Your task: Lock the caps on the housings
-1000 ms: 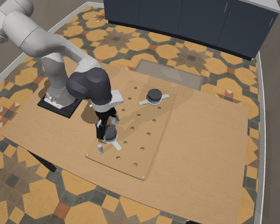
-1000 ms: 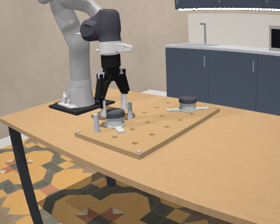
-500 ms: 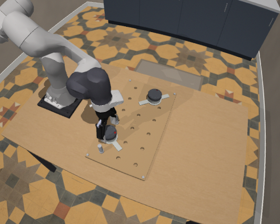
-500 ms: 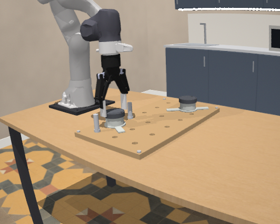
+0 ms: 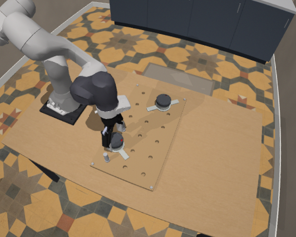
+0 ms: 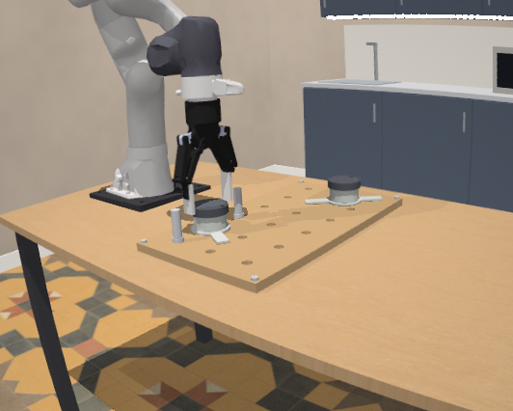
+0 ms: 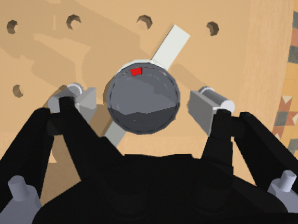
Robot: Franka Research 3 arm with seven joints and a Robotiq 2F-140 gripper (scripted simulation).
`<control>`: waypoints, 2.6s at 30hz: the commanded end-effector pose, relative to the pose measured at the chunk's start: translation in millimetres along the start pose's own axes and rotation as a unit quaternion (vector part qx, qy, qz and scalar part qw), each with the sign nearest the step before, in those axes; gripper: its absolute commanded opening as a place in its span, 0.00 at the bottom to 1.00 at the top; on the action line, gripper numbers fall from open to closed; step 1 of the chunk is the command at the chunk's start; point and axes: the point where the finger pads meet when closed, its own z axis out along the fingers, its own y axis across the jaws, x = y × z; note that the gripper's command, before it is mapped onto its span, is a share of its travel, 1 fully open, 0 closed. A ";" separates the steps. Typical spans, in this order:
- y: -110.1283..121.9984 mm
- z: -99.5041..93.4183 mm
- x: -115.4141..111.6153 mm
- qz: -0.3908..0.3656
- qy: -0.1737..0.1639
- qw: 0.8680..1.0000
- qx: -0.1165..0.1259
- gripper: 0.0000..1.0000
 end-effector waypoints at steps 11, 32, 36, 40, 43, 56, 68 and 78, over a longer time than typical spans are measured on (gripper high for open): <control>0.1 0.5 0.1 -0.004 0.000 1.000 -0.001 0.10; 0.1 0.5 0.1 -0.004 0.000 1.000 -0.001 0.10; 0.1 0.5 0.1 -0.004 0.000 1.000 -0.001 0.10; 0.1 0.5 0.1 -0.004 0.000 1.000 -0.001 0.10; 0.1 0.5 0.1 -0.004 0.000 1.000 -0.001 0.10; 0.1 0.5 0.1 -0.004 0.000 1.000 -0.001 0.10; 0.1 0.5 0.1 -0.004 0.000 1.000 -0.001 0.10; 0.1 0.3 0.1 0.016 0.000 1.000 -0.001 0.10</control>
